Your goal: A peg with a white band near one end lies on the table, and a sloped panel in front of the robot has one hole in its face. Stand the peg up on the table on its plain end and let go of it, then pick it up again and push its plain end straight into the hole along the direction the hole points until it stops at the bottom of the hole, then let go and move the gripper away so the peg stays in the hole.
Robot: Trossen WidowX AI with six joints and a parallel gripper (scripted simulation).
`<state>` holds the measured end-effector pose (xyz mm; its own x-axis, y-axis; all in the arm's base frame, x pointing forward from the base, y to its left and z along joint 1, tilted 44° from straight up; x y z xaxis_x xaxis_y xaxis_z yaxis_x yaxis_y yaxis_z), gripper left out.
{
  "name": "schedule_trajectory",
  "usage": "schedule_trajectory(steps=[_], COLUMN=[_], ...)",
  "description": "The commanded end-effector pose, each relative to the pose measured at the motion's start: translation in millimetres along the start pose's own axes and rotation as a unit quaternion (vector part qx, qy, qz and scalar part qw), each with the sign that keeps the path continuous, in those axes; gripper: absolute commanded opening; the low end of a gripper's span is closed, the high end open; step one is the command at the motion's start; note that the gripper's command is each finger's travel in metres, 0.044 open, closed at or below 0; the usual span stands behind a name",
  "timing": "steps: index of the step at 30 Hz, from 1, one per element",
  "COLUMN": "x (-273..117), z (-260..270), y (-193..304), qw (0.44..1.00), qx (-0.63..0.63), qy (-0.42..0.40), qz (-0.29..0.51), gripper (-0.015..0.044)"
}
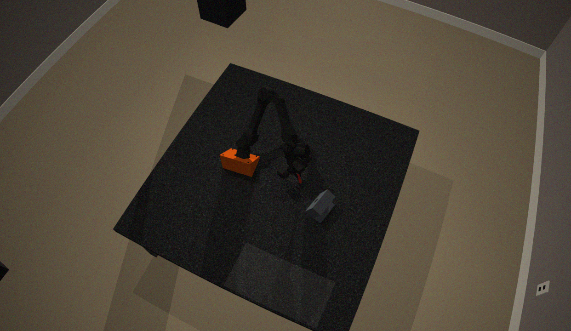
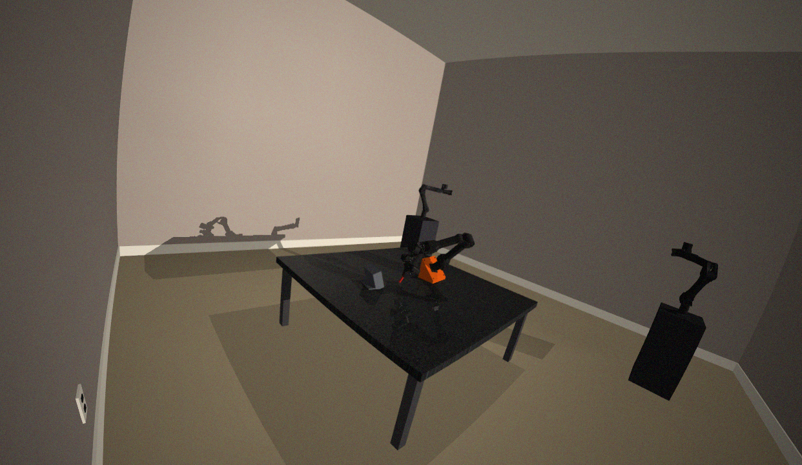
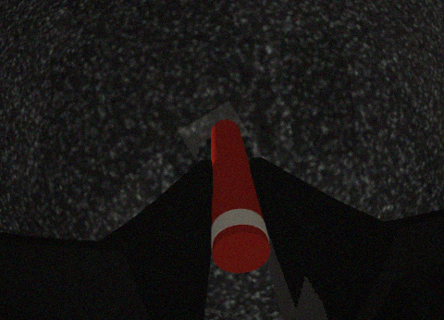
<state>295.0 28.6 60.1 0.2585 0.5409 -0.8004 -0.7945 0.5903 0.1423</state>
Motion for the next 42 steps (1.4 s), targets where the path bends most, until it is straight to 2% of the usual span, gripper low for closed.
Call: schedule_trajectory(steps=[1, 42], x=[4, 23], z=[-5, -25], y=[-1, -15], qw=[1.000, 0.994], qx=[0.008, 0.044], qy=[0.001, -0.042], qz=[-0.007, -0.093], gripper=[0.0000, 0.0000])
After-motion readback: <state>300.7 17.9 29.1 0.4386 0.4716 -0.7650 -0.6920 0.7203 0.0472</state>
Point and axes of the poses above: the point midway between the two fingers, 35 mm back from their tips, its own x axis out along the fingers, its own z axis across the jaws, y = z × x, the point moved 6 cm from there along -x, back along the fingers, and after that the axes turned 11 degrees about x, right-handed, at the moved point
